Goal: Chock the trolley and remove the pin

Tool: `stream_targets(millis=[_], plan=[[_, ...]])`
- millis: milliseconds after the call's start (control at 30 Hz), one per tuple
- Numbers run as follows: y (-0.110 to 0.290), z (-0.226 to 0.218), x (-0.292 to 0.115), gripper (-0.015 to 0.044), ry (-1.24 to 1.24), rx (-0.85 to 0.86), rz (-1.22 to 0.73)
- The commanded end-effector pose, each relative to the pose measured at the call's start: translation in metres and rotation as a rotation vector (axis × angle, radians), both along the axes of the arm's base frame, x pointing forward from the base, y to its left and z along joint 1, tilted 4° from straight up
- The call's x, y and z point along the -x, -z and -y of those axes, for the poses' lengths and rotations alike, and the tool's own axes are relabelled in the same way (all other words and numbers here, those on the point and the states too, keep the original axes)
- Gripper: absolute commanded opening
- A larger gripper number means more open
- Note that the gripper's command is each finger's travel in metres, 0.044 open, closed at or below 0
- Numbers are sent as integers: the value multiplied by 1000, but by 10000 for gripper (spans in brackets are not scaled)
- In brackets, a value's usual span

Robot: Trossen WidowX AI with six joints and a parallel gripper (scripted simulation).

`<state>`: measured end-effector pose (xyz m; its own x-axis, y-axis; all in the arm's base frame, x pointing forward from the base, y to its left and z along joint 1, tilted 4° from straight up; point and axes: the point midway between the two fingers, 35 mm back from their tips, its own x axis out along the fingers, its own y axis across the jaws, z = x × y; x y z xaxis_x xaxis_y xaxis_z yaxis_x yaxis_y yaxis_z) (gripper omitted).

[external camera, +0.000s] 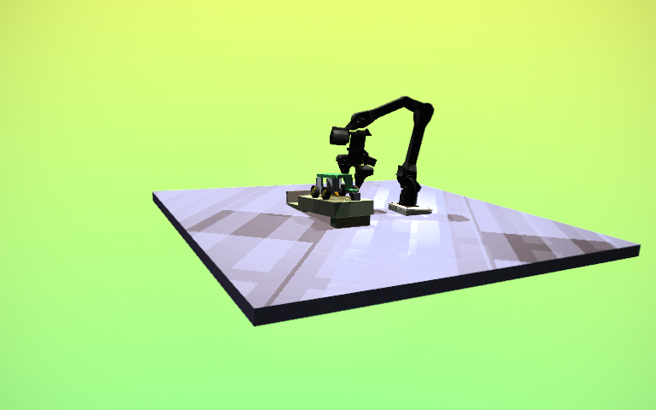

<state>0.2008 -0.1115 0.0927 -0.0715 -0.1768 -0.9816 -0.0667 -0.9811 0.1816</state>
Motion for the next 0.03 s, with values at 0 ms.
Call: stream_targets(millis=[0], plan=[[-15, 0, 0, 440, 5, 6, 2]])
